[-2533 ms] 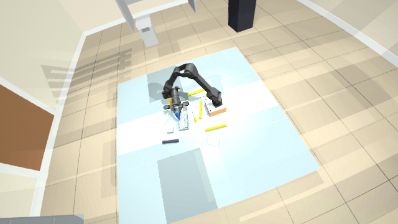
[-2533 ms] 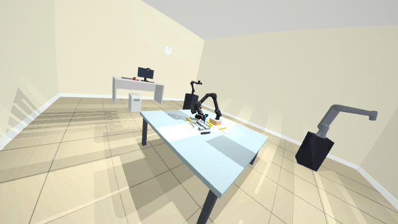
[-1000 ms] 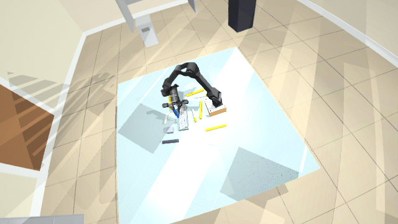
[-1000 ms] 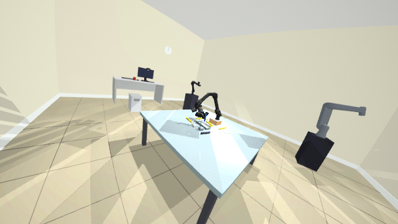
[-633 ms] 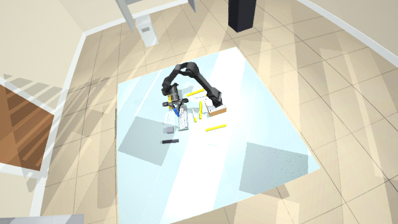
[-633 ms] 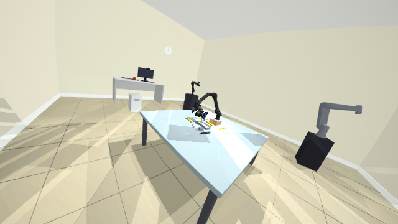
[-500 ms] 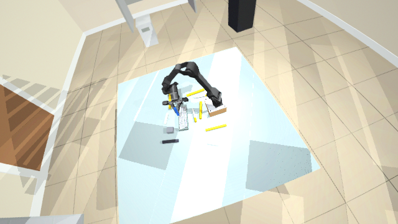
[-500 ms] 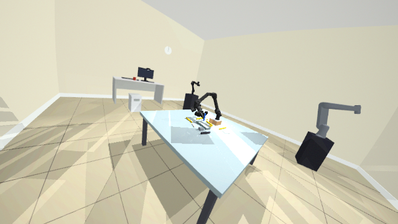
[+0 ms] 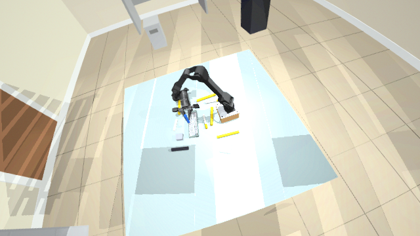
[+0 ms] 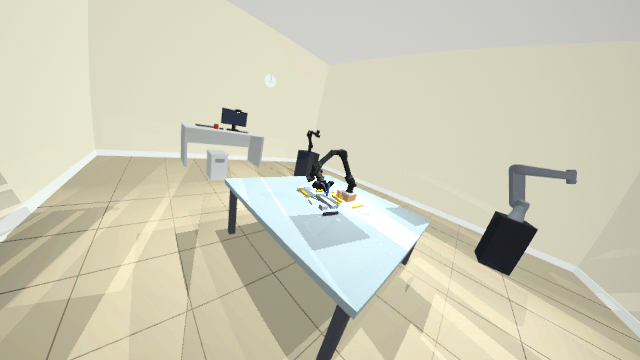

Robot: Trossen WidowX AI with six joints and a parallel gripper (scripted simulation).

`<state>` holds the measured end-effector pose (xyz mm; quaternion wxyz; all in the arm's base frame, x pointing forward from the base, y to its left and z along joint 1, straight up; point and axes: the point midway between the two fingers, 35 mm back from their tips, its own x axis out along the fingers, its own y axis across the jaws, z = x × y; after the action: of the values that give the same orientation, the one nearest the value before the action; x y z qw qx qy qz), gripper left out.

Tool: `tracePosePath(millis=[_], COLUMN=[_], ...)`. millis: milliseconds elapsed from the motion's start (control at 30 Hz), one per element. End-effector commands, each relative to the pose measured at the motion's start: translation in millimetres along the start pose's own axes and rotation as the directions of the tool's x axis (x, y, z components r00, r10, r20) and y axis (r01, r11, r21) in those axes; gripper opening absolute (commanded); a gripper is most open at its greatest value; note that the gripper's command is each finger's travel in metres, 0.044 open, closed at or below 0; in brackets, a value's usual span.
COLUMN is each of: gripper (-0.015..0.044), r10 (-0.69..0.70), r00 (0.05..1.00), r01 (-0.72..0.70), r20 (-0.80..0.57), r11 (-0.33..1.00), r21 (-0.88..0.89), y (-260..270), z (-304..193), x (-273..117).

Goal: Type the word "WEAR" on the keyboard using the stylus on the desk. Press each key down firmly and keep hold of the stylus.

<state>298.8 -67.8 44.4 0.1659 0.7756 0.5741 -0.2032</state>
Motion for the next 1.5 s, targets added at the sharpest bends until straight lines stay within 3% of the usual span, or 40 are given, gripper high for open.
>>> tracePosePath(millis=[0, 1467], gripper=[0.0081, 0.0081], r10=[-0.001, -0.001], r00=[1.0, 1.0], r01=[0.001, 0.001], r20=[0.002, 0.002], r11=[1.0, 1.0], r21=[-0.003, -0.003], y=[0, 0], z=[3, 18], x=[0, 9])
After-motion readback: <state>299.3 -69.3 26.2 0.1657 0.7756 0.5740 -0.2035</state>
